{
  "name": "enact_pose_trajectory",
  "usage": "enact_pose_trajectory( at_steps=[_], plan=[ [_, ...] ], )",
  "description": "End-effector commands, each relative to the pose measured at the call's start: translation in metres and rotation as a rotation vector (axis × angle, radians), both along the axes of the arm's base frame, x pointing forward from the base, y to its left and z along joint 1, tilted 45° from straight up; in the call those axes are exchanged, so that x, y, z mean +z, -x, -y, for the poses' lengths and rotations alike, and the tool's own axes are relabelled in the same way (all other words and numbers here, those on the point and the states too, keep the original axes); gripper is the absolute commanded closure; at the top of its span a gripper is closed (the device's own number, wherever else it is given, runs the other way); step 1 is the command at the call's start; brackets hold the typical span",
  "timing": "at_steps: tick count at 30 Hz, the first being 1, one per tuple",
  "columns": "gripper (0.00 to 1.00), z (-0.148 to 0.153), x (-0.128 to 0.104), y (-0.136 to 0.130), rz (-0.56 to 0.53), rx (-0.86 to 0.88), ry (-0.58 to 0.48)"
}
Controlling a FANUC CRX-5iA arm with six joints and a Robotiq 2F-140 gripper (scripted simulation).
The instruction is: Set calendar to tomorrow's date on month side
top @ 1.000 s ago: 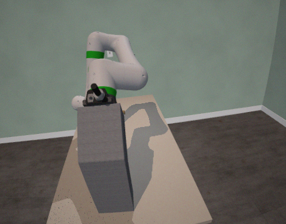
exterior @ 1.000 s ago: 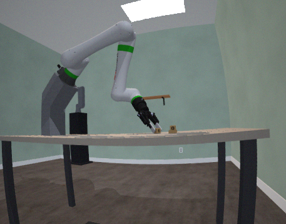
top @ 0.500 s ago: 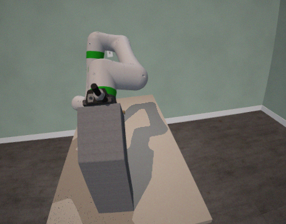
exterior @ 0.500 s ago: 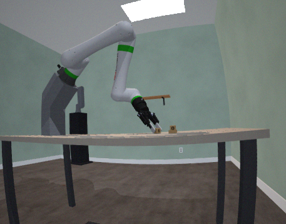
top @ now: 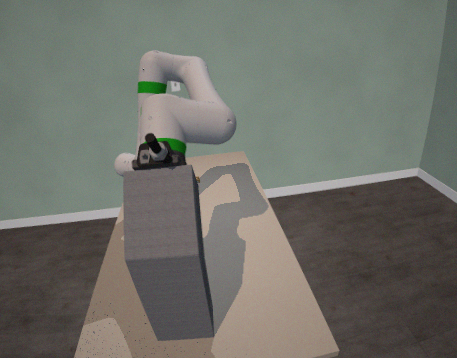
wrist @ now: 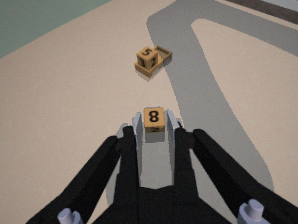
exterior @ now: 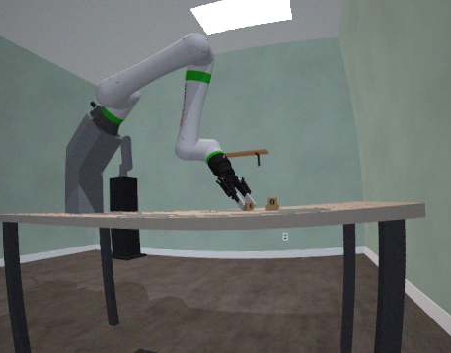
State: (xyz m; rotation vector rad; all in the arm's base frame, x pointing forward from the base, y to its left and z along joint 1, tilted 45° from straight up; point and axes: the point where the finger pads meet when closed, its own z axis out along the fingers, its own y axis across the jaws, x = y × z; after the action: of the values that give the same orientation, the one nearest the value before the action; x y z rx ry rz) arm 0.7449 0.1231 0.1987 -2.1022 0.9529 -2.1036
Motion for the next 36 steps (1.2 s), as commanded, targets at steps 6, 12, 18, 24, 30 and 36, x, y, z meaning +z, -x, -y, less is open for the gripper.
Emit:
enact_pose_trajectory(
  at_steps=[6, 12, 18, 24, 30, 36],
  plan=[
    [0.64, -0.0001, 0.0001, 0.0, 0.0, 0.0, 0.0],
    [0.75, -0.0001, 0.0001, 0.0, 0.0, 0.0, 0.0],
    [0.75, -0.0001, 0.0001, 0.0, 0.0, 0.0, 0.0],
    [0.75, -0.0001, 0.0001, 0.0, 0.0, 0.0, 0.0],
    [0.75, -0.0001, 0.0001, 0.0, 0.0, 0.0, 0.0],
    [0.75, -0.0001, 0.0001, 0.0, 0.0, 0.0, 0.0]
  ],
)
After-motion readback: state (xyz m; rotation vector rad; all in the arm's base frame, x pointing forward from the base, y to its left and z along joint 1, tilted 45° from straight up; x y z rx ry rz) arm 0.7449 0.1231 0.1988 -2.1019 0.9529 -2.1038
